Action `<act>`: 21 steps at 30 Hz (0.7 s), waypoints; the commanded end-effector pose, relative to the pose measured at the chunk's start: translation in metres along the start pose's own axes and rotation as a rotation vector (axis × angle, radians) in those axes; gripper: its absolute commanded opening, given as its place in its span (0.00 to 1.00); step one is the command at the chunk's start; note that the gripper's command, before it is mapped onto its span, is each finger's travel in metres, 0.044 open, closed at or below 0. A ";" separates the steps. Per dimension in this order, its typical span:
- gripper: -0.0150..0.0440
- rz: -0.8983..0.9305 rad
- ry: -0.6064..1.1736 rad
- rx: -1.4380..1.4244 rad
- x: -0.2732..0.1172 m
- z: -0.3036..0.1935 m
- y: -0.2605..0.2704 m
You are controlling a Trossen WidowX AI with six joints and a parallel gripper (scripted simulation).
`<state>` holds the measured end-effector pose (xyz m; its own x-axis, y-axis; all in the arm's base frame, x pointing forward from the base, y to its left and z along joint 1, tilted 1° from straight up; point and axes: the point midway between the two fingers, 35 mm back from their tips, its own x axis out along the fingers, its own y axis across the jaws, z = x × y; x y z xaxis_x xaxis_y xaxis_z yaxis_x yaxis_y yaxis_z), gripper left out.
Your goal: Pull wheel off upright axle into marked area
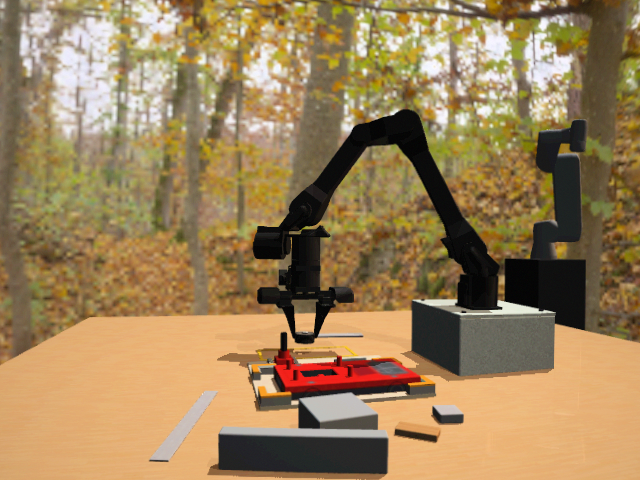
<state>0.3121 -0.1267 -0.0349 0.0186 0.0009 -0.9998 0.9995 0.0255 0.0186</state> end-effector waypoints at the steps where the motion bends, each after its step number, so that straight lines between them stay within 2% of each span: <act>1: 0.25 -0.005 0.000 -0.004 0.020 -0.001 -0.003; 5: 0.25 -0.005 0.000 -0.004 0.024 -0.001 -0.003; 16: 0.74 -0.012 0.005 0.000 0.019 -0.002 -0.004; 21: 0.76 -0.006 0.001 -0.003 -0.024 -0.001 -0.003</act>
<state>0.3023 -0.1224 -0.0396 -0.0213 0.0171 -0.9996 0.9994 0.0259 -0.0208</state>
